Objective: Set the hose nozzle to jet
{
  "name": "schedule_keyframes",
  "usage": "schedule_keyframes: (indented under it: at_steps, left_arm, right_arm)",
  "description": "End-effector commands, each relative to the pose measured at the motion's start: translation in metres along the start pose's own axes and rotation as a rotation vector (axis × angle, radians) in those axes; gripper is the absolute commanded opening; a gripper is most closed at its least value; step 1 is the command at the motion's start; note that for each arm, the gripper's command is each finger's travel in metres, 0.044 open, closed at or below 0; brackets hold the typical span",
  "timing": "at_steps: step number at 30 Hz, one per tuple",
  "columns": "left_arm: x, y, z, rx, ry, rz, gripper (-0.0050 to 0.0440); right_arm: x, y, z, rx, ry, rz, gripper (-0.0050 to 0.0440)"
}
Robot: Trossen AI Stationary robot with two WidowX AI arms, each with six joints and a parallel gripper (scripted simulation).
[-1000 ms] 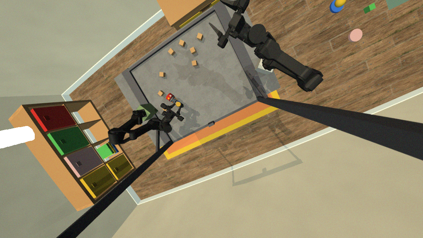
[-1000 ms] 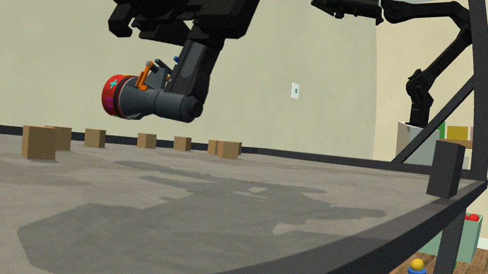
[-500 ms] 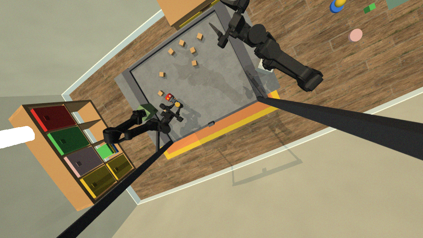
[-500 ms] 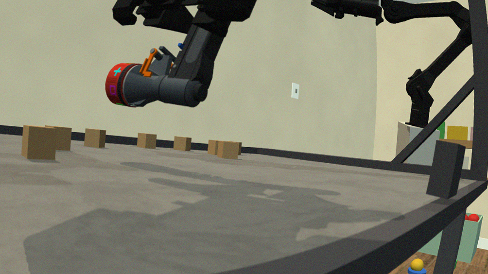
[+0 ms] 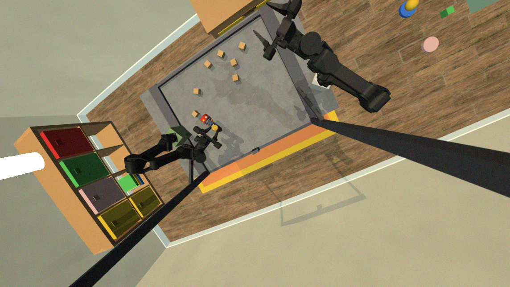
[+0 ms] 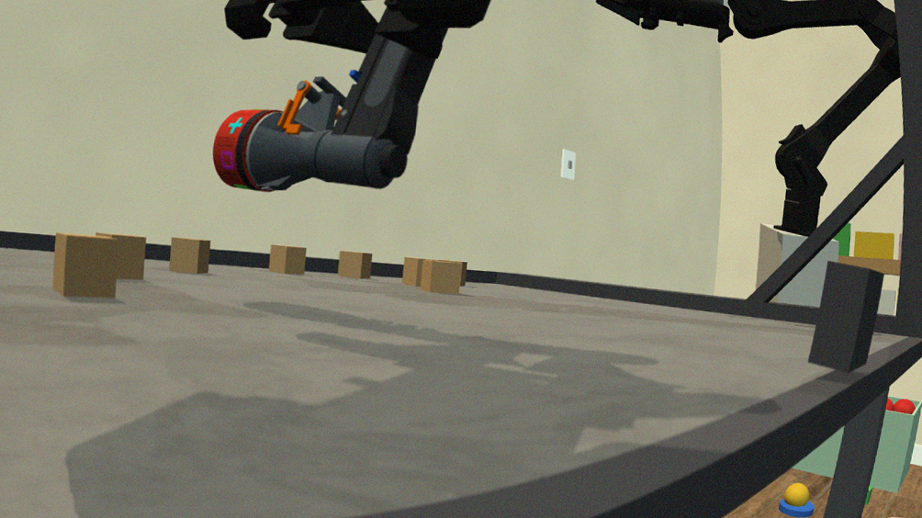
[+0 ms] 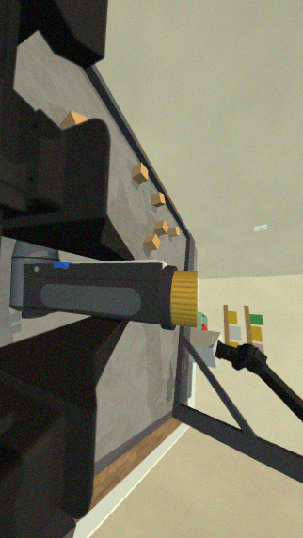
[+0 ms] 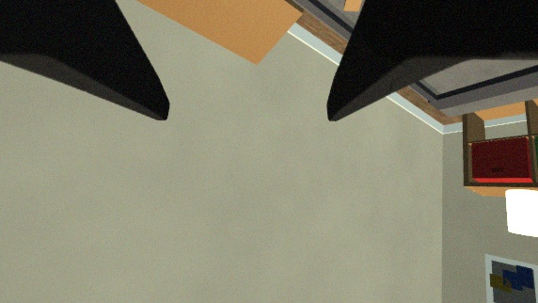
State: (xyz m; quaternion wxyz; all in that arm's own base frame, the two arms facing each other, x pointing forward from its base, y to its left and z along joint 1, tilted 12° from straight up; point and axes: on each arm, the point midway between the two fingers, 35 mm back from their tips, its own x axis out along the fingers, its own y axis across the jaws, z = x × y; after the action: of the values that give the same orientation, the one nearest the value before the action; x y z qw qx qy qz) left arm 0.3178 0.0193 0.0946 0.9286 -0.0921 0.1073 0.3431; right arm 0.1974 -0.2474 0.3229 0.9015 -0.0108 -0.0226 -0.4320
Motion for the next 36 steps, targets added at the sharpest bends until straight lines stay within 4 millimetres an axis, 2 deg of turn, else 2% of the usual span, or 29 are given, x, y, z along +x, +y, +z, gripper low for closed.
schedule_keyframes:
  at_steps: [1, 17, 18, 21, 31, 34, 36]
  left_arm:
    - [0.0, -0.003, 0.01, -0.023, -0.02, -0.004, 0.0167]
    - [0.001, -0.003, 0.013, -0.02, -0.022, -0.021, 0.0167]
    - [0.003, -0.002, 0.022, -0.008, -0.029, -0.077, 0.0167]
    - [0.007, 0.0, 0.031, -0.006, -0.035, -0.127, 0.0167]
    - [0.017, 0.002, 0.058, 0.018, -0.043, -0.297, 0.0167]
    - [0.016, 0.002, 0.054, 0.013, -0.039, -0.272, 0.0167]
    - [0.02, 0.002, 0.067, 0.028, -0.047, -0.349, 0.0167]
  right_arm:
    - [-0.001, 0.0, 0.007, 0.0, -0.018, 0.001, 0.0407]
    - [-0.001, 0.0, 0.007, 0.0, -0.018, 0.001, 0.0407]
    - [-0.001, 0.0, 0.007, 0.0, -0.018, 0.001, 0.0407]
    - [-0.001, 0.0, 0.007, 0.0, -0.018, 0.001, 0.0407]
    - [-0.001, 0.0, 0.007, 0.0, -0.018, 0.001, 0.0407]
    - [-0.001, 0.0, 0.007, 0.0, -0.018, 0.001, 0.0407]
    - [-0.001, 0.0, 0.007, 0.0, -0.018, 0.001, 0.0407]
